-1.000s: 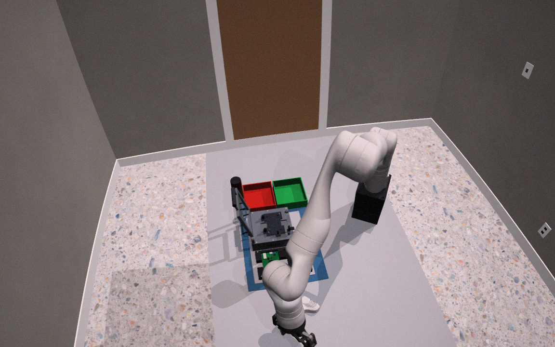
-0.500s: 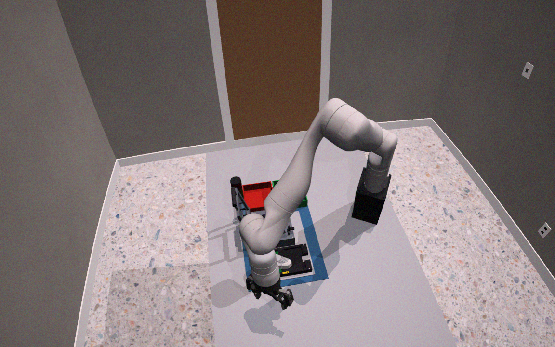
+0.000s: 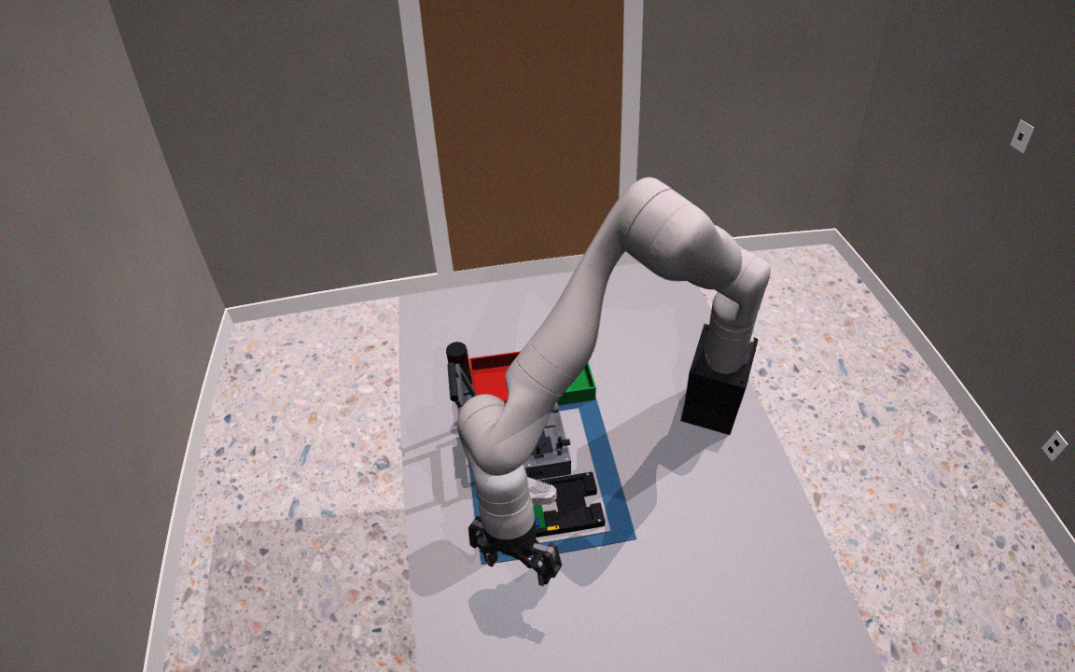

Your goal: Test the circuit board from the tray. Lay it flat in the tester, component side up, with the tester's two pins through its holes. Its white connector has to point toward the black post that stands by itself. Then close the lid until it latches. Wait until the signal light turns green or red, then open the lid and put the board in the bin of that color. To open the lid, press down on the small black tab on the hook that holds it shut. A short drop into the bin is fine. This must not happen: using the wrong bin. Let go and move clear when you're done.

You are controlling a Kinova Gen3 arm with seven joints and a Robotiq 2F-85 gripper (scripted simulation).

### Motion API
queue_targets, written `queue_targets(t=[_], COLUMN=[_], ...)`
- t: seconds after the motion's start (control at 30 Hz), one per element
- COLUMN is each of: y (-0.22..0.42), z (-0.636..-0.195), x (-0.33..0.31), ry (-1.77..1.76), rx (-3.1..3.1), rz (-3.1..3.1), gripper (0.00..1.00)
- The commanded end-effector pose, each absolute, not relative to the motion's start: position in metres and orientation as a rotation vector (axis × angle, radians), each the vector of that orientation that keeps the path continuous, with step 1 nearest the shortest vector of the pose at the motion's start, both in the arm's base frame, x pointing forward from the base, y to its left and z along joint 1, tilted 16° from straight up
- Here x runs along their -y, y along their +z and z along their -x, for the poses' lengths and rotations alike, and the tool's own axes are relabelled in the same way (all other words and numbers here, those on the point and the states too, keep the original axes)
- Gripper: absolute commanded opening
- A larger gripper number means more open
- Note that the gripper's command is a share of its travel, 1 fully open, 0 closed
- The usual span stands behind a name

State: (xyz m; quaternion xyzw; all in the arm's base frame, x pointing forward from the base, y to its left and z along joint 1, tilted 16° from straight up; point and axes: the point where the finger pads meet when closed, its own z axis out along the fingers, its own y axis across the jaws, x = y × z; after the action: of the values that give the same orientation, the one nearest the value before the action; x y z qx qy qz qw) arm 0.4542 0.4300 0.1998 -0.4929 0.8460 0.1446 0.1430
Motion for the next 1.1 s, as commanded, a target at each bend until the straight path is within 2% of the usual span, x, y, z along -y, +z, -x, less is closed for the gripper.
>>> queue_targets(t=[0.0,1.07], y=[0.203,0.204], z=[-0.458,-0.464], x=[-0.422,-0.38], ry=[0.413,0.361], rx=[-2.438,-2.372], rz=[1.416,1.522], gripper=[1.0,1.0])
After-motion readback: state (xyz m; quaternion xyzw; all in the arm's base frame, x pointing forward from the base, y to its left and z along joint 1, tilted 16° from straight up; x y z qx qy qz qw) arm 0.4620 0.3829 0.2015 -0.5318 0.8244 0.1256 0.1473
